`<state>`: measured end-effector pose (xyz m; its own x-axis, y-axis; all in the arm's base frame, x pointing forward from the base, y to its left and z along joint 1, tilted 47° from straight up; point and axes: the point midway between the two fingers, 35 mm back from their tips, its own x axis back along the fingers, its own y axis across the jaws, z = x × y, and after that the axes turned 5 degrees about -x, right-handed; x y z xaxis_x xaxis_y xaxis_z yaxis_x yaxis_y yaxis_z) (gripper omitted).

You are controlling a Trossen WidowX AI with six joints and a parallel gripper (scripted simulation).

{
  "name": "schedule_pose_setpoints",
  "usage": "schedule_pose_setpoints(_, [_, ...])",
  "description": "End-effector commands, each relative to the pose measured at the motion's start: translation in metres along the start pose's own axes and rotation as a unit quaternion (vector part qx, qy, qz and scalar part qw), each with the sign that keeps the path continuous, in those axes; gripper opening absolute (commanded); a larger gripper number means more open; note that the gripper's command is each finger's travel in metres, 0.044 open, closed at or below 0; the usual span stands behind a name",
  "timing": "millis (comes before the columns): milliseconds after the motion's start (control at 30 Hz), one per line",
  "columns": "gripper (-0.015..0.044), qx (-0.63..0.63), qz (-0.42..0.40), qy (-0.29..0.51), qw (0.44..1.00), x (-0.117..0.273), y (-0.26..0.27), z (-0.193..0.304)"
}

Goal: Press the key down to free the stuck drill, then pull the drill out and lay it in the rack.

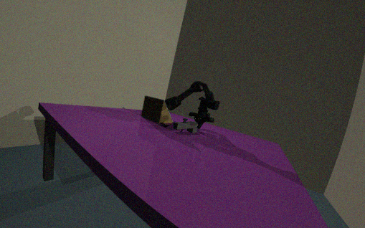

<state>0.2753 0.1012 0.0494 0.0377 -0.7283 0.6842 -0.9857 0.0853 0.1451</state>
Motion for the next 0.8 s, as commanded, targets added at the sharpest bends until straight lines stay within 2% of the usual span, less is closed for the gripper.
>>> schedule_pose_setpoints(0, [0.0,0.001,0.003,-0.002,1.0,0.002,0.0,-0.008])
schedule_pose_setpoints(533, [0.0,0.001,0.003,-0.003,1.0,0.006,0.001,-0.031])
schedule_pose_setpoints(767, [0.0184,-0.001,-0.002,-0.001,1.0,0.002,0.002,-0.024])
